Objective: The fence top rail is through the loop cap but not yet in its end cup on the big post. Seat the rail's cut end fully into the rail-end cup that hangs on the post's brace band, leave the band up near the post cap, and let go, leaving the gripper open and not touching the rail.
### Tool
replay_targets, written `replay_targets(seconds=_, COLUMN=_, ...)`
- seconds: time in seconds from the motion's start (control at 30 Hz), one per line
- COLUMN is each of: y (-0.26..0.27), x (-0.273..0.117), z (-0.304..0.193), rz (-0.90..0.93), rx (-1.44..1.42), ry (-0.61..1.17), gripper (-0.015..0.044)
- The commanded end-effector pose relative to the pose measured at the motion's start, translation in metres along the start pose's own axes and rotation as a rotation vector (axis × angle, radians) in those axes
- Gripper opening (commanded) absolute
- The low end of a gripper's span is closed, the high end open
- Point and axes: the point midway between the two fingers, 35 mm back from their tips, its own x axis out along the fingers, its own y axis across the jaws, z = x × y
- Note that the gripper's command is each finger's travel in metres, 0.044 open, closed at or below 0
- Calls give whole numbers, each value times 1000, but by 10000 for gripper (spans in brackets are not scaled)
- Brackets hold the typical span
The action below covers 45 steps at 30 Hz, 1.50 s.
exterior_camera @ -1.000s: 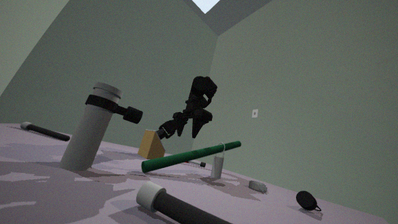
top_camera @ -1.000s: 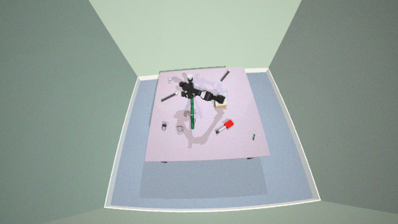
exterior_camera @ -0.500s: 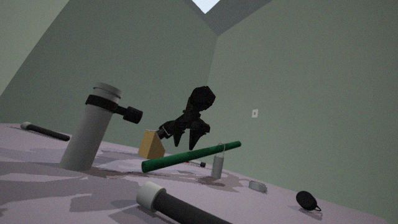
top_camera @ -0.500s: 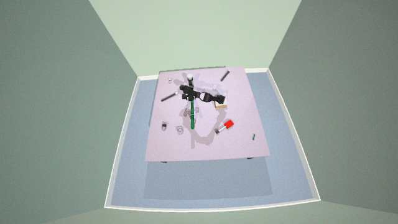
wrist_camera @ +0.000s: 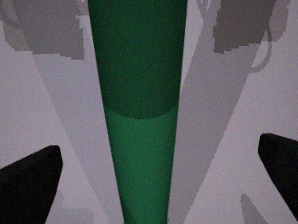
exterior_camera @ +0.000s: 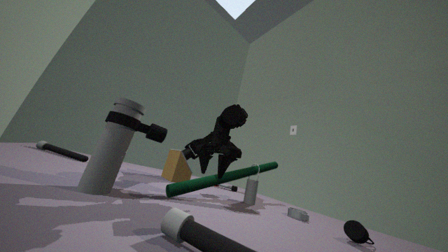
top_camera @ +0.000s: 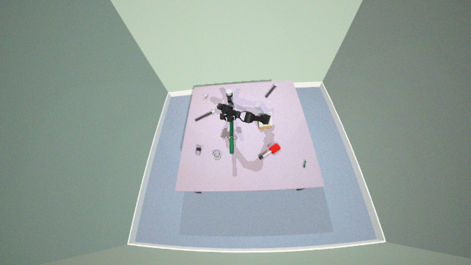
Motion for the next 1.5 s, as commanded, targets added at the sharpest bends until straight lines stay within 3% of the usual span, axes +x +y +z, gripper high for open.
replay_targets(seconds=0.0, y=2, x=10, z=0, rz=6, rx=8, ry=-6, gripper=440)
replay_targets(seconds=0.87, y=3, x=46, z=2, rz=6, rx=7, ry=-10, gripper=440)
replay_targets(seconds=1.2, y=3, x=46, z=2, rz=6, rx=7, ry=-9, gripper=177)
replay_targets(seconds=1.47, y=3, x=46, z=2, rz=6, rx=7, ry=-9, gripper=124)
